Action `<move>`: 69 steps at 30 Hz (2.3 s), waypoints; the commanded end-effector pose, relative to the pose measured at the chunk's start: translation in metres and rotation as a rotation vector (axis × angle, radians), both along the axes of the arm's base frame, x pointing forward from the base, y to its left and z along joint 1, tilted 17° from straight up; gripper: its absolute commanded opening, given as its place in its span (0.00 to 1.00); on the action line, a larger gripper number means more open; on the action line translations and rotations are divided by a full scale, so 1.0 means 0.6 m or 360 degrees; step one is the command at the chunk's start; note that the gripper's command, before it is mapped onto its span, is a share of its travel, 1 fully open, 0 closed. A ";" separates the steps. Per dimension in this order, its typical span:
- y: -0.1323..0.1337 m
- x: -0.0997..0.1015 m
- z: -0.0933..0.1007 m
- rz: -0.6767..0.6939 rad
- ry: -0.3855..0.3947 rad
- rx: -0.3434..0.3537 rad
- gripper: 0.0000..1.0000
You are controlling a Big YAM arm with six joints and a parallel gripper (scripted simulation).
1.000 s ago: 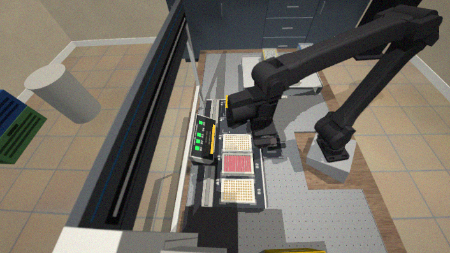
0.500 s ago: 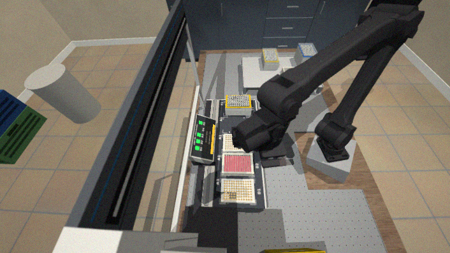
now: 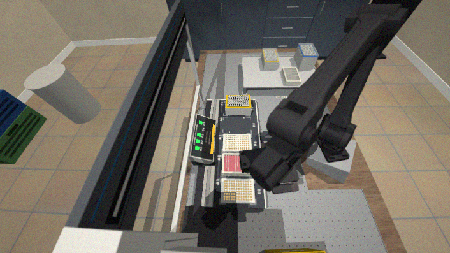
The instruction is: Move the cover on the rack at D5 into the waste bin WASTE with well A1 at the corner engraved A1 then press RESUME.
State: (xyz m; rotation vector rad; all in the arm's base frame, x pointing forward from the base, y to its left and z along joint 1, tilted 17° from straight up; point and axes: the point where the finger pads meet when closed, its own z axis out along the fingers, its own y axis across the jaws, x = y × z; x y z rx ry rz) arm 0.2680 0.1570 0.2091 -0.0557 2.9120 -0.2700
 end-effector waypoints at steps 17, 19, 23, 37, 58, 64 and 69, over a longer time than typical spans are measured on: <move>0.167 0.002 0.011 -0.0048 -0.0089 0.0086 1.00; 0.186 0.000 0.008 -0.0048 -0.0093 0.0094 1.00; 0.218 -0.007 0.000 -0.0048 -0.0088 0.0093 1.00; 0.315 -0.028 -0.023 -0.0047 -0.0071 0.0088 1.00; 0.467 -0.060 -0.058 -0.0045 -0.0053 0.0078 1.00; 0.478 -0.048 -0.062 -0.0078 -0.0054 0.0077 1.00; 0.478 -0.053 -0.034 -0.0063 -0.0077 0.0134 1.00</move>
